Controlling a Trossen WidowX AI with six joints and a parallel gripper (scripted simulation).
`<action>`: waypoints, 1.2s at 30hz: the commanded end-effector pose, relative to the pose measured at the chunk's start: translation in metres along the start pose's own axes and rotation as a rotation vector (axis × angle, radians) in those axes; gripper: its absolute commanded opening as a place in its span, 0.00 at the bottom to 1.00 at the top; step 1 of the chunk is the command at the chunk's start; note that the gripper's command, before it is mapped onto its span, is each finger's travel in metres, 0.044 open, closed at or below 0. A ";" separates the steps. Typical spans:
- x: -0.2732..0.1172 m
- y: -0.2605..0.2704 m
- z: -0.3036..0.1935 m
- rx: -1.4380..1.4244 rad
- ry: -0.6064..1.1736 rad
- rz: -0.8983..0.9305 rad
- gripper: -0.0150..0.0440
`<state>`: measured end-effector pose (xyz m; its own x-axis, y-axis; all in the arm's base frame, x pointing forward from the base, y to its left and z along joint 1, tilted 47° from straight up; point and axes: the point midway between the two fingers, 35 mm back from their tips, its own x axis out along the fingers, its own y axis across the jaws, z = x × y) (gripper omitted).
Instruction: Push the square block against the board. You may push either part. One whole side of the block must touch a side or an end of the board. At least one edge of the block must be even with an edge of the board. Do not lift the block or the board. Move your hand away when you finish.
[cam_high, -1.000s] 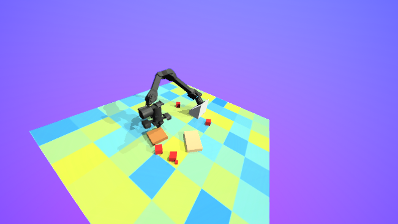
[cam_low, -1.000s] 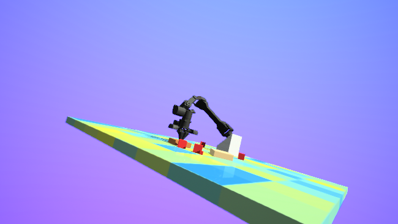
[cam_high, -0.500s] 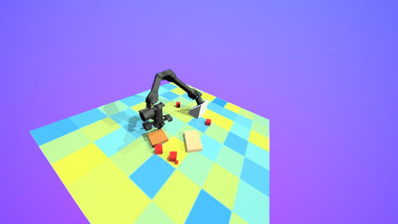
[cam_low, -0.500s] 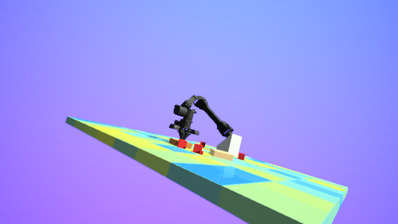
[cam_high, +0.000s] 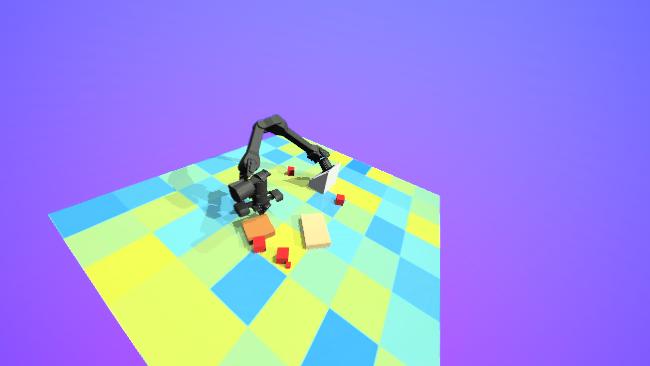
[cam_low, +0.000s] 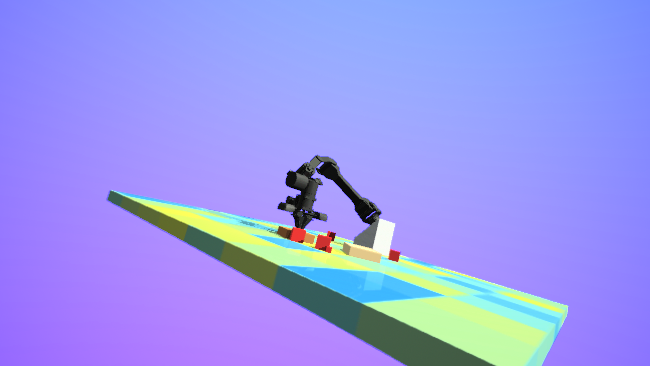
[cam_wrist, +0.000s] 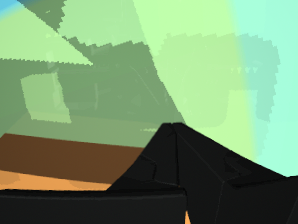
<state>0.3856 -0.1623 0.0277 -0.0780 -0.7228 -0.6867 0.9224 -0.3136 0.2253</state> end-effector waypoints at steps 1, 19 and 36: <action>0.002 -0.001 -0.008 -0.004 0.004 -0.006 0.25; 0.002 0.004 -0.027 -0.003 0.004 -0.006 0.25; 0.002 0.005 -0.001 -0.003 0.003 -0.006 0.25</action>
<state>0.3920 -0.1623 0.0219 -0.0865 -0.7198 -0.6887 0.9228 -0.3185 0.2169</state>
